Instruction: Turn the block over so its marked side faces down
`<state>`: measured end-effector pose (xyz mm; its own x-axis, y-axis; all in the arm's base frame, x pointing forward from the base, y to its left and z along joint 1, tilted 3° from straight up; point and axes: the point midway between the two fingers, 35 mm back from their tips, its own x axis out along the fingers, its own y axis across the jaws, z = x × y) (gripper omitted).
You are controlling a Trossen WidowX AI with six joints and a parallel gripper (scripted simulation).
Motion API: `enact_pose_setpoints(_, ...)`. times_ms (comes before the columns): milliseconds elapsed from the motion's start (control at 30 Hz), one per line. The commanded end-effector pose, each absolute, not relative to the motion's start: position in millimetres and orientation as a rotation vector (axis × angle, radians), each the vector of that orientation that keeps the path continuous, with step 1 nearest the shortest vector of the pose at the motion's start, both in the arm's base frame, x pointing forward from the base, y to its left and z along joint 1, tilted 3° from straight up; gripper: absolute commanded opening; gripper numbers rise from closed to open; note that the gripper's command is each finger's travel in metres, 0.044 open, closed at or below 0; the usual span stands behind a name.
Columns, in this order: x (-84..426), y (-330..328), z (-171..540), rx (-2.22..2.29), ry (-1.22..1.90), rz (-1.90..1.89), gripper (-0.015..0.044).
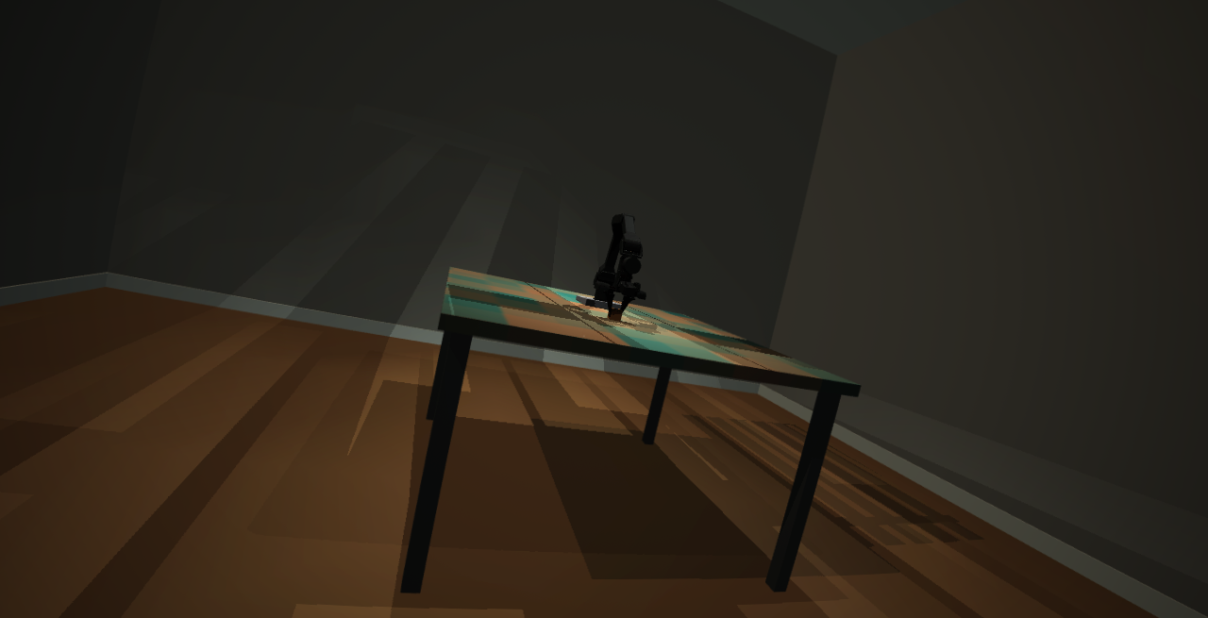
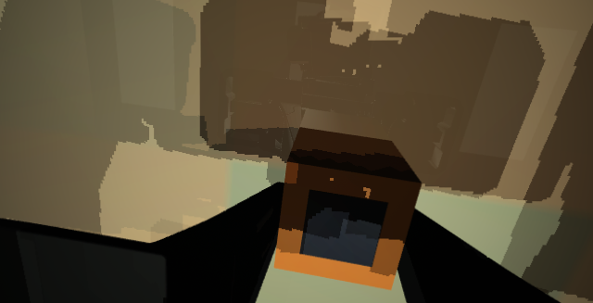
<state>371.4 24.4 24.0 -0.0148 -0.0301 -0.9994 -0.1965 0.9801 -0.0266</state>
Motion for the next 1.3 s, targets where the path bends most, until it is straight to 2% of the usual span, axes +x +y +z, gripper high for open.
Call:
enact_pose_setpoints(0,372.1,25.0,32.3,-0.18,1.581,0.139,0.0005)
enact_pose_setpoints(300,372.4,25.6,53.3,-0.178,1.571,0.14,0.0)
enact_pose_setpoints(1267,370.9,24.6,44.3,-0.135,1.147,0.166,0.0)
